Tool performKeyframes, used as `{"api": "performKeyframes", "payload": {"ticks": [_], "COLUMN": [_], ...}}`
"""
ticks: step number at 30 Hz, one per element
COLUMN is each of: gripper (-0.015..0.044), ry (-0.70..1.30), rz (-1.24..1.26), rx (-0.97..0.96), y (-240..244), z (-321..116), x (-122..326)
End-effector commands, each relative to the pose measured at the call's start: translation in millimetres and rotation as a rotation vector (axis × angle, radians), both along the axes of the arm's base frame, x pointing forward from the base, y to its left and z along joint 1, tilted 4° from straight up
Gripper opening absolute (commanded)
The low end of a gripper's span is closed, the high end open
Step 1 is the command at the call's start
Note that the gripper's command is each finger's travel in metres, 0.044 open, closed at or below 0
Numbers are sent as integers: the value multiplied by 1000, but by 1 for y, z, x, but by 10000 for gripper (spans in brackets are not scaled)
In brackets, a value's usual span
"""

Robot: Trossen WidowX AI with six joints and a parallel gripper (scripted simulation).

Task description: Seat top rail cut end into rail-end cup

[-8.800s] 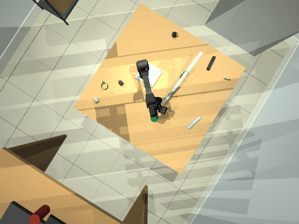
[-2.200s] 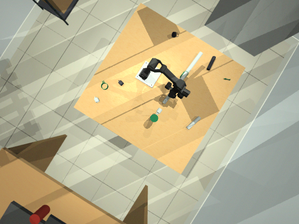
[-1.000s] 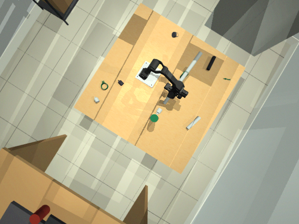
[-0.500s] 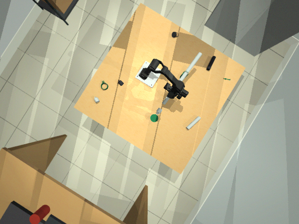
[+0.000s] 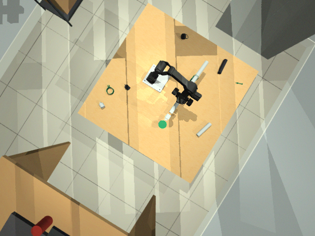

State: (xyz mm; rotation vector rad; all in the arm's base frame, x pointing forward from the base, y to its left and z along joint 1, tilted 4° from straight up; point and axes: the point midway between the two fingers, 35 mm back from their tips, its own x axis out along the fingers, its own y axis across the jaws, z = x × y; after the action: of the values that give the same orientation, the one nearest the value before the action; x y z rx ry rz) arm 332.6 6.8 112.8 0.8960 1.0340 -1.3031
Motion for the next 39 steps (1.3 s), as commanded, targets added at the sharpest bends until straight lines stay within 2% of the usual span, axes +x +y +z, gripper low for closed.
{"api": "performKeyframes", "payload": {"ticks": [1, 39], "gripper": [0, 0], "ry": [-18, -3], "rz": [0, -2], "rx": [-32, -13], "y": [-5, -5], "z": [11, 13], "x": [1, 4]}}
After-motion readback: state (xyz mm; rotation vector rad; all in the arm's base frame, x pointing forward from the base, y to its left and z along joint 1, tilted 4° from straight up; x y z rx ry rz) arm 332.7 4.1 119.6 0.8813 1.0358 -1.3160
